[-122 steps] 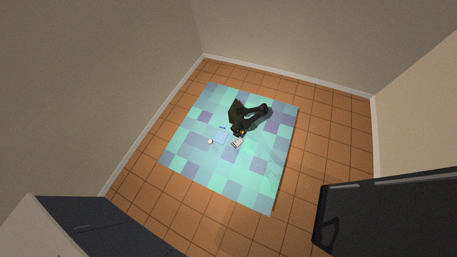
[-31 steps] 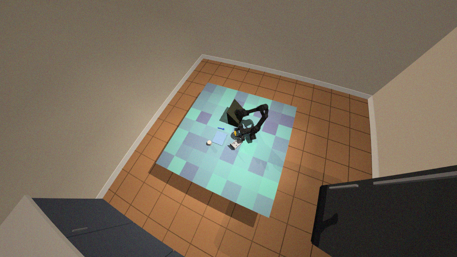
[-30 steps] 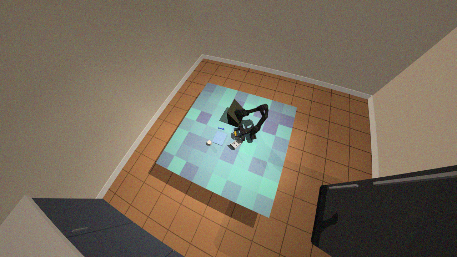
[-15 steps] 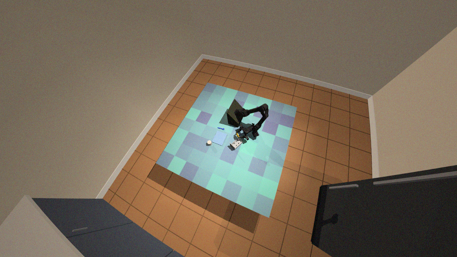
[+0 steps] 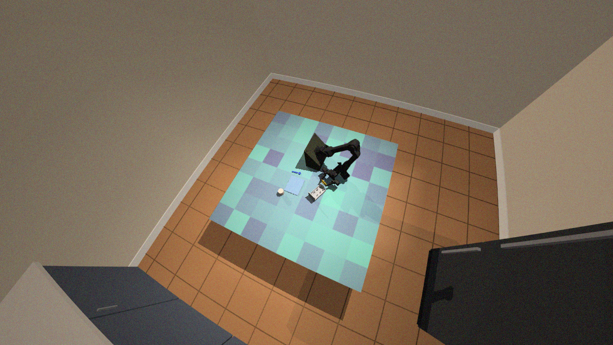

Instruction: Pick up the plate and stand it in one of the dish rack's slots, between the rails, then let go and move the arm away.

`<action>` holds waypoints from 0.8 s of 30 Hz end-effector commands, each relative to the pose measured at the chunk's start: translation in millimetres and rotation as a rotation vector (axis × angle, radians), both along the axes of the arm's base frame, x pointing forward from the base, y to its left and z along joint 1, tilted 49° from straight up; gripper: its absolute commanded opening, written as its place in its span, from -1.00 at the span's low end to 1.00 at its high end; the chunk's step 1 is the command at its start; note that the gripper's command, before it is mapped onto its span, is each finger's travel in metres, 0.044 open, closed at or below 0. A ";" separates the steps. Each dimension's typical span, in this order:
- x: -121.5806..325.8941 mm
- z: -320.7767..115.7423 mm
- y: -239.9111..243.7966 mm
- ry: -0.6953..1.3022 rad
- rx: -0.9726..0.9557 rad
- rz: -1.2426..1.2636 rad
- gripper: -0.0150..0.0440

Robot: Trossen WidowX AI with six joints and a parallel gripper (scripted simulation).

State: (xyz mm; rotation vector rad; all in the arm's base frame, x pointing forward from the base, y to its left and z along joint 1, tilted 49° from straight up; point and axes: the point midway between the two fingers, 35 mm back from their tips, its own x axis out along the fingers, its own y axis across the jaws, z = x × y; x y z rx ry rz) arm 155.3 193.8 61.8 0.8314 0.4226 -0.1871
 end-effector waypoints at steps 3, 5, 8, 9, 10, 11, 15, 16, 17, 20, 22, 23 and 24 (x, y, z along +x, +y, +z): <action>-5.2 4.5 3.2 -0.058 0.026 0.022 -0.49; -5.2 4.5 3.2 -0.058 0.026 0.022 -0.49; -5.2 4.5 3.2 -0.058 0.026 0.022 -0.49; -5.2 4.5 3.2 -0.058 0.026 0.022 -0.49; -4.9 4.4 3.2 -0.057 0.026 0.022 -0.49; -3.8 4.0 3.1 -0.056 0.025 0.022 -0.49; 4.5 1.8 2.5 -0.051 0.021 0.022 -0.49; 6.7 1.4 2.3 -0.050 0.021 0.022 -0.49; 8.5 1.2 2.1 -0.049 0.020 0.022 -0.49; 10.6 0.8 2.0 -0.049 0.020 0.022 -0.49; 14.3 0.1 2.1 -0.049 0.022 0.022 -0.49; 16.6 -0.3 2.0 -0.050 0.023 0.021 -0.49; 18.5 -0.5 2.0 -0.051 0.024 0.021 -0.49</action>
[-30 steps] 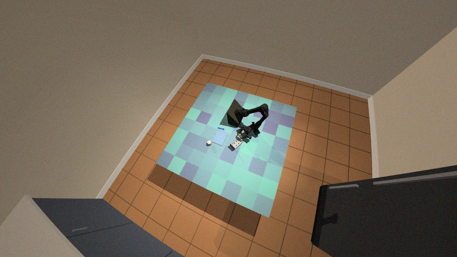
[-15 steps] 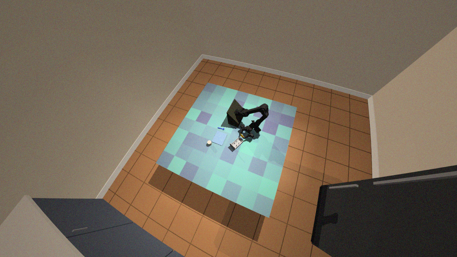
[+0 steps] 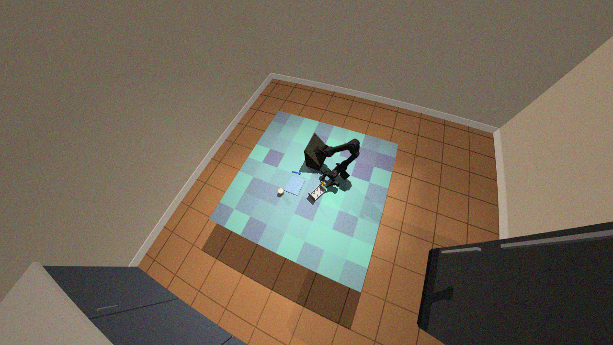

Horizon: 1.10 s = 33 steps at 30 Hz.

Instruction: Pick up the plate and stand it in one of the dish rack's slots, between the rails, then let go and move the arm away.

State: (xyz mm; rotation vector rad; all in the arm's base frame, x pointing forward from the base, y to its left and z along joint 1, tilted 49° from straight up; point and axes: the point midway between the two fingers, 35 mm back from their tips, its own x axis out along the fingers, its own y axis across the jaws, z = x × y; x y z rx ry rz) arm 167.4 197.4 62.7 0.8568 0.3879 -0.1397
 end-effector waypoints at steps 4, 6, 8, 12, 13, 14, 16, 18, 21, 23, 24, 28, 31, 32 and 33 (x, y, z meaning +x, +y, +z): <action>7.9 -1.6 -1.7 -0.001 -0.003 -0.001 -0.49; 8.7 -1.8 -1.7 -0.001 -0.003 -0.001 -0.49; 12.3 -2.8 -1.7 -0.001 -0.002 -0.002 -0.49; 20.0 -4.1 -2.1 -0.002 0.001 -0.003 -0.49; 20.4 -4.2 -2.2 -0.002 0.001 -0.003 -0.49; 20.4 -4.2 -2.2 -0.002 0.001 -0.003 -0.49; 21.2 -4.4 -2.2 -0.002 0.001 -0.003 -0.49; 25.5 -5.5 -2.4 -0.002 0.004 -0.004 -0.49; 31.7 -6.7 -2.8 -0.003 0.007 -0.004 -0.49; 32.2 -6.8 -2.9 -0.003 0.007 -0.004 -0.49; 32.2 -6.8 -2.9 -0.003 0.007 -0.004 -0.49; 36.6 -8.3 -3.3 -0.003 0.009 -0.005 -0.49; 41.8 -9.7 -4.1 -0.004 0.012 -0.006 -0.49; 42.2 -9.8 -4.2 -0.005 0.013 -0.006 -0.49; 42.2 -9.8 -4.2 -0.005 0.013 -0.006 -0.49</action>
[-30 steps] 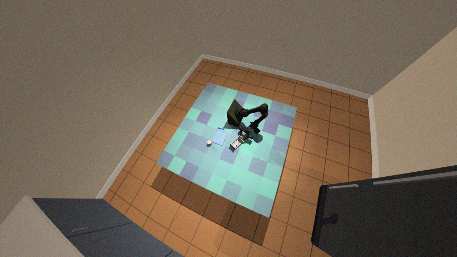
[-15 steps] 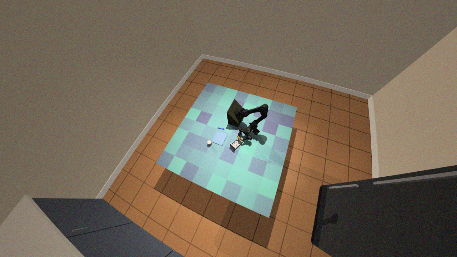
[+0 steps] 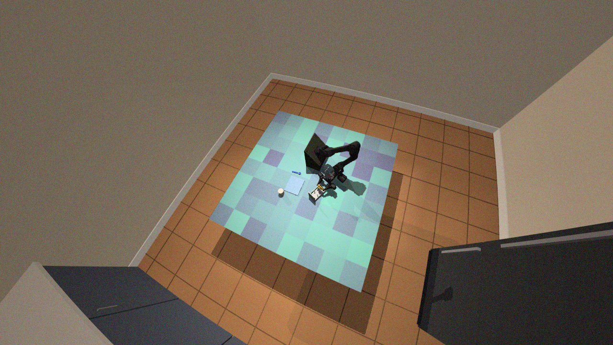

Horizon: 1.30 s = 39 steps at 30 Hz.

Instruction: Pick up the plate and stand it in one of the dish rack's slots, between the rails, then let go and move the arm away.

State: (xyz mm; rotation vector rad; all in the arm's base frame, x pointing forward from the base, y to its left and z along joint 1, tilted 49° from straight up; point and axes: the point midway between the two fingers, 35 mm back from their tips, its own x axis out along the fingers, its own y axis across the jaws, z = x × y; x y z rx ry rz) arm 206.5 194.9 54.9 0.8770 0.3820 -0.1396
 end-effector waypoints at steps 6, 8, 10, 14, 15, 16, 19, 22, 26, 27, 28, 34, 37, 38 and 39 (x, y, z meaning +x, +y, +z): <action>0.7 -17.0 15.2 0.000 0.000 0.000 -0.49; 0.7 -17.0 15.2 0.000 0.000 0.000 -0.49; 0.5 -14.9 12.0 0.006 -0.008 0.005 -0.49; 0.5 -14.3 11.1 0.007 -0.010 0.007 -0.49; 0.5 -14.3 11.1 0.007 -0.010 0.007 -0.49; 0.5 -14.3 11.1 0.007 -0.010 0.007 -0.49; 0.5 -14.3 11.1 0.007 -0.010 0.007 -0.49; 0.6 -14.1 11.5 0.006 -0.005 0.005 -0.31; 0.6 -14.1 11.5 0.006 -0.005 0.005 0.04; 0.6 -14.1 11.5 0.006 -0.005 0.005 0.13; 0.6 -14.1 11.5 0.006 -0.005 0.005 0.22; 0.6 -14.1 11.5 0.006 -0.005 0.005 0.75; 0.6 -14.1 11.5 0.006 -0.005 0.005 0.86; 0.6 -14.1 11.5 0.006 -0.005 0.005 0.86; 0.6 -14.1 11.5 0.006 -0.005 0.005 0.86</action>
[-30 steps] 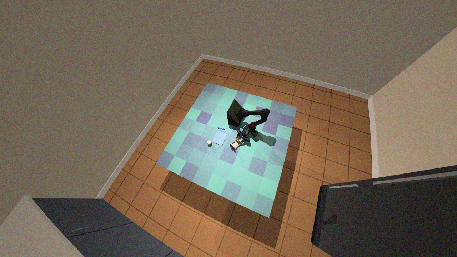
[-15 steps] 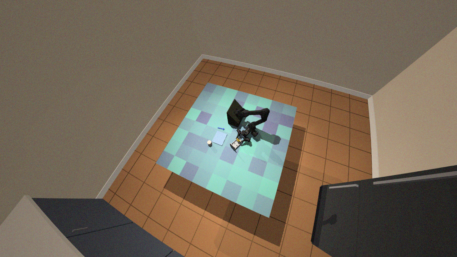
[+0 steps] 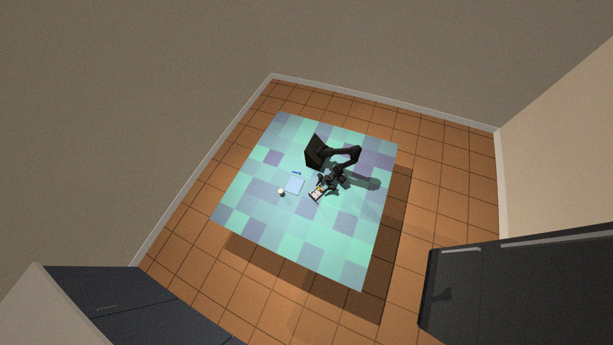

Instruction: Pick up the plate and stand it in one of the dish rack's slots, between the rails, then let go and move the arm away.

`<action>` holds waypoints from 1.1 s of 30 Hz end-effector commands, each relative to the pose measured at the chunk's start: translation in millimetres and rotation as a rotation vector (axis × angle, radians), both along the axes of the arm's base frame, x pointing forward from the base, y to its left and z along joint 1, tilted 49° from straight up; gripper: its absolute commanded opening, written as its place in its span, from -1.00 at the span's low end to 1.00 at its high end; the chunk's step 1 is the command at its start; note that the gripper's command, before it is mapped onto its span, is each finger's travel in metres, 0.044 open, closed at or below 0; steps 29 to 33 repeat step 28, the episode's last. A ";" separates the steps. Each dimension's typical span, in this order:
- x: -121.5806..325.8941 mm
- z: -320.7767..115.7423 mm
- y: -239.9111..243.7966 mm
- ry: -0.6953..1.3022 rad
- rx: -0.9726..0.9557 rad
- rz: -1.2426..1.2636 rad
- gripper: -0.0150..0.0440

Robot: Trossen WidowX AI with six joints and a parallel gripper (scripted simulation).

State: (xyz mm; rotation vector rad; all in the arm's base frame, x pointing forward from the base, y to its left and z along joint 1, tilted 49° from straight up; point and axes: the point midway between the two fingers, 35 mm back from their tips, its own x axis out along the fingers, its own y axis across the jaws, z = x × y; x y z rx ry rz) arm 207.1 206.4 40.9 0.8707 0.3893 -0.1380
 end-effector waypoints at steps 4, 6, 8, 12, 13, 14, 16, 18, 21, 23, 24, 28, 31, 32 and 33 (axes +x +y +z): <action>0.0 0.0 0.0 0.000 0.000 0.000 0.86; 0.4 1.1 -0.6 0.001 0.000 0.000 0.86; 3.2 9.5 -6.1 0.005 -0.001 0.001 0.86; 9.9 33.1 -25.0 0.012 -0.004 0.006 0.86; 11.1 38.5 -30.3 0.012 -0.005 0.007 0.86; 12.1 43.7 -35.7 0.012 -0.005 0.008 0.86; 14.4 54.1 -46.4 0.009 -0.007 0.007 0.86; 16.7 64.6 -56.9 0.003 -0.009 0.004 0.86; 18.4 79.1 -73.3 -0.008 -0.014 0.001 0.86; 18.5 84.5 -80.1 -0.014 -0.016 0.000 0.86; 18.5 85.1 -81.0 -0.015 -0.016 0.000 0.86; 20.8 87.1 -78.9 -0.012 -0.021 0.001 0.86; 20.8 87.1 -78.9 -0.012 -0.021 0.001 0.86; 20.8 87.1 -78.9 -0.012 -0.021 0.001 0.86; 20.8 87.1 -78.9 -0.012 -0.021 0.001 0.86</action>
